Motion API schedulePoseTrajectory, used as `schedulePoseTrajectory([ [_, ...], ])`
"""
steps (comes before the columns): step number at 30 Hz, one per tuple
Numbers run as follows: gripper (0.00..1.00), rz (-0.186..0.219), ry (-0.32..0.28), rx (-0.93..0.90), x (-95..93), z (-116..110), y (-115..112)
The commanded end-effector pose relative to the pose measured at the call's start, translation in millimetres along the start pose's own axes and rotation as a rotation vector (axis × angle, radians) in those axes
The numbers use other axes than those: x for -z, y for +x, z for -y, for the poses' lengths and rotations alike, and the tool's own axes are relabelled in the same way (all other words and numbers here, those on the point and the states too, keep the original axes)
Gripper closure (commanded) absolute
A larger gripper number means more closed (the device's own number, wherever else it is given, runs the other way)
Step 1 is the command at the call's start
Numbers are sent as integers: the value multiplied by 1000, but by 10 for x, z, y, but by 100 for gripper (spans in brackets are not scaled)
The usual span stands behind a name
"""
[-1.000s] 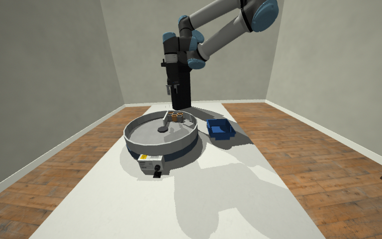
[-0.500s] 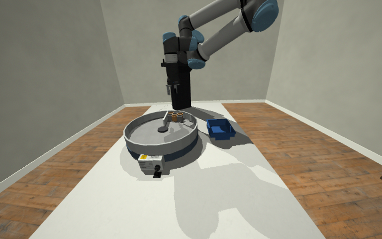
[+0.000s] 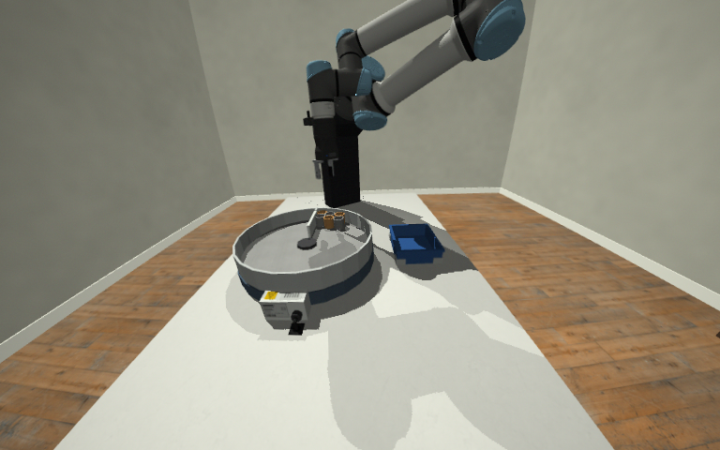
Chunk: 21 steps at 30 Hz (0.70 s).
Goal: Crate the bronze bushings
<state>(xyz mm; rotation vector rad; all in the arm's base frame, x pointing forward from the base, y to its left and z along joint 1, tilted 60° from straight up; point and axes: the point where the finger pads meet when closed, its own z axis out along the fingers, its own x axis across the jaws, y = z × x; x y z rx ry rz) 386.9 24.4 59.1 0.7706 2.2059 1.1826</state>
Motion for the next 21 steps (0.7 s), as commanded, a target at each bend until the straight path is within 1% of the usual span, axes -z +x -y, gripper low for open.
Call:
schedulePoseTrajectory([
  [1, 0, -1, 10, -2, -125, 111, -23],
  [4, 0, -2, 24, -5, -314, 276, -54],
  [16, 0, -2, 24, -5, -314, 276, -54],
  [17, 0, 0, 0, 0, 1, 1, -2],
  [21, 0, 0, 0, 0, 1, 1, -2],
])
